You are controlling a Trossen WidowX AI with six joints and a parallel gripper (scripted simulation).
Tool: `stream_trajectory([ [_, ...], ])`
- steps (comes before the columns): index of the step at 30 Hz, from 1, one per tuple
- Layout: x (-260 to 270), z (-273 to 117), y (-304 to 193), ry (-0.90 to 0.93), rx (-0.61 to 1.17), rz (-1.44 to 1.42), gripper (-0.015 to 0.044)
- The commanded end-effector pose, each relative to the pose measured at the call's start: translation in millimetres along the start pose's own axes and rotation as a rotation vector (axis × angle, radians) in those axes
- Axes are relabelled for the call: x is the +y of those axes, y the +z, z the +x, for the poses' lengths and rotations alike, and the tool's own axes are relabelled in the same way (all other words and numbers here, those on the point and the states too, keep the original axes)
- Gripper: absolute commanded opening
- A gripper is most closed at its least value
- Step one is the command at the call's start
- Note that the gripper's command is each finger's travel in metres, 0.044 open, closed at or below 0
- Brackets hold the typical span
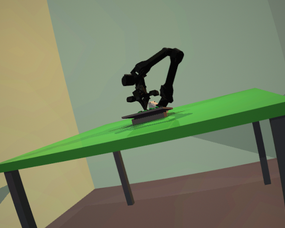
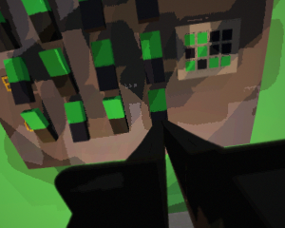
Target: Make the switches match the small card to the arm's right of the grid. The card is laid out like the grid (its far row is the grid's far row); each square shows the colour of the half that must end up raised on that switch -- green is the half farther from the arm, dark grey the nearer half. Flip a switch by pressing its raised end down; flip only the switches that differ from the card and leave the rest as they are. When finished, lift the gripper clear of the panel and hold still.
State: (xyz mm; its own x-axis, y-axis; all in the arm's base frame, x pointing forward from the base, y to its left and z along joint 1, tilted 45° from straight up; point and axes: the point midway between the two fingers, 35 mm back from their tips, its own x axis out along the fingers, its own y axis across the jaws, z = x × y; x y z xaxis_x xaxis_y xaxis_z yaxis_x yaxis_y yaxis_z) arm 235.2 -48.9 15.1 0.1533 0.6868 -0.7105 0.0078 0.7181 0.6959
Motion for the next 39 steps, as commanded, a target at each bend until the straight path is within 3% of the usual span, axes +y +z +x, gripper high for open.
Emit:
stream_trajectory([
  [1, 0.3, 0.4, 0.3, 0.003, -0.003, 0.004, 0.0],
  [39, 0.4, 5.1, 0.2, 0.003, -0.003, 0.004, 0.0],
])
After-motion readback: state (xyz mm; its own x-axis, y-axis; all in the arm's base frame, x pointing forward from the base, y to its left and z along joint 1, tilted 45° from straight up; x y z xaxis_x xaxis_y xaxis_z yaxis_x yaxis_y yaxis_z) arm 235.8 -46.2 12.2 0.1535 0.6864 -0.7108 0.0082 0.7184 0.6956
